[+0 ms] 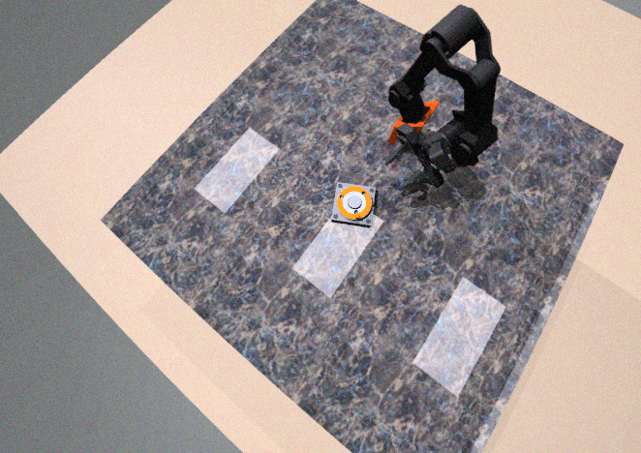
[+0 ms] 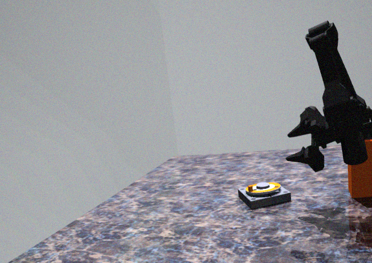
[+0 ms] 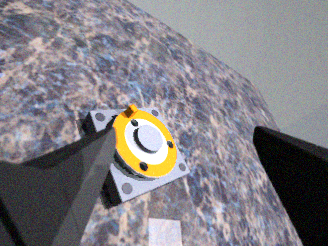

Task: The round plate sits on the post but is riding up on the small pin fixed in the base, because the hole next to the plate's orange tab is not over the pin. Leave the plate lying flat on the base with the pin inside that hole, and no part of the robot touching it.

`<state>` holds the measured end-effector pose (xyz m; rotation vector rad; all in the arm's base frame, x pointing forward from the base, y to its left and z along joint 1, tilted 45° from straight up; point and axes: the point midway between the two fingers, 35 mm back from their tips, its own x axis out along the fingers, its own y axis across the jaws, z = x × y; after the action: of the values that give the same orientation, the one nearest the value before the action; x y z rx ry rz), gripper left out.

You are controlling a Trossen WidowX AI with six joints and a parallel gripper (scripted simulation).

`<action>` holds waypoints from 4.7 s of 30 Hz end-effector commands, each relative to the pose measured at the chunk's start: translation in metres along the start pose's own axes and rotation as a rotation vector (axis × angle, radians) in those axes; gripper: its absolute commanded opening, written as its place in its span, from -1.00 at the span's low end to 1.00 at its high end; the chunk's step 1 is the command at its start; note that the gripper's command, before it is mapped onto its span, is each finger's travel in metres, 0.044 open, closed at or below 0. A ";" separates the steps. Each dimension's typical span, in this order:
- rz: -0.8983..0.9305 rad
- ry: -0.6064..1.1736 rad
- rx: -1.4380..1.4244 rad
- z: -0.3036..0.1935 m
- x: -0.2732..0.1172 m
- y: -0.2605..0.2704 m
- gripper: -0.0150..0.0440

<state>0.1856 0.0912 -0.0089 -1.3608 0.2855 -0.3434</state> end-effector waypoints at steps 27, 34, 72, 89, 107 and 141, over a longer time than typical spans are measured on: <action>0.600 1.068 0.288 0.021 0.174 0.004 -0.49; 0.600 1.068 0.288 0.011 0.179 0.012 -0.49; 0.600 1.068 0.287 -0.014 0.161 0.051 -0.49; 0.600 1.068 0.286 -0.019 0.143 0.054 -0.49; 0.601 1.069 0.286 -0.024 0.132 0.053 -0.49; 0.603 1.069 0.271 0.001 0.110 0.030 -0.49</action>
<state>0.2887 0.0529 -0.0376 -0.6577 1.4403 -0.5507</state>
